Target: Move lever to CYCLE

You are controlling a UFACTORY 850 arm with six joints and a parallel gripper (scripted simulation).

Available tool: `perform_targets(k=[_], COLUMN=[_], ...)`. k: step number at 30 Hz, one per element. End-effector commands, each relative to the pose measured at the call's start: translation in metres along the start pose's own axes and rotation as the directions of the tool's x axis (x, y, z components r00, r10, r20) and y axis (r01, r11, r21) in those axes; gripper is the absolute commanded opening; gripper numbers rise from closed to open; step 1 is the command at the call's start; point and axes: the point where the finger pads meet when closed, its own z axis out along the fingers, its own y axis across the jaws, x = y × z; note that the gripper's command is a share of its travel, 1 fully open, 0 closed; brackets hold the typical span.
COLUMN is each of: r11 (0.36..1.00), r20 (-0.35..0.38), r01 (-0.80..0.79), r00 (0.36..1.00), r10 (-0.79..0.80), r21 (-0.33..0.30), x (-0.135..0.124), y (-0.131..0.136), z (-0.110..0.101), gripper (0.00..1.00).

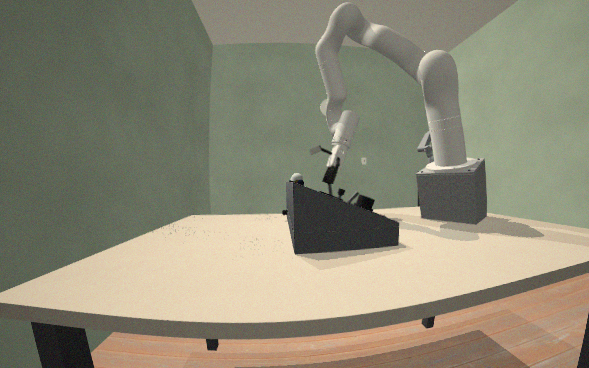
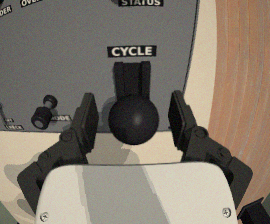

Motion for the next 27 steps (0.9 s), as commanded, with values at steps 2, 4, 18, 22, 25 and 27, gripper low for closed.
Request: perform_targets(k=[2,4,18,22,25,27], r11=[1.0,1.0,1.0,1.0,1.0,1.0], r20=[-0.002,-0.002,-0.002,-0.002,-0.002,-0.002], r01=[0.001,0.001,0.001,0.001,0.001,0.001], r00=[1.0,1.0,1.0,1.0,1.0,1.0], r10=[-0.001,-0.001,-0.001,-0.001,-0.001,-0.001], r21=[-0.001,-0.001,-0.001,-0.001,-0.001,-0.001], x=[0.001,0.001,0.001,0.001,0.001,0.001], y=[0.001,0.001,0.001,0.001,0.0,0.0], z=[0.0,0.0,-0.01,-0.029,-0.048,-0.06], gripper=[0.76,0.76,0.76,0.76,0.76,0.76])
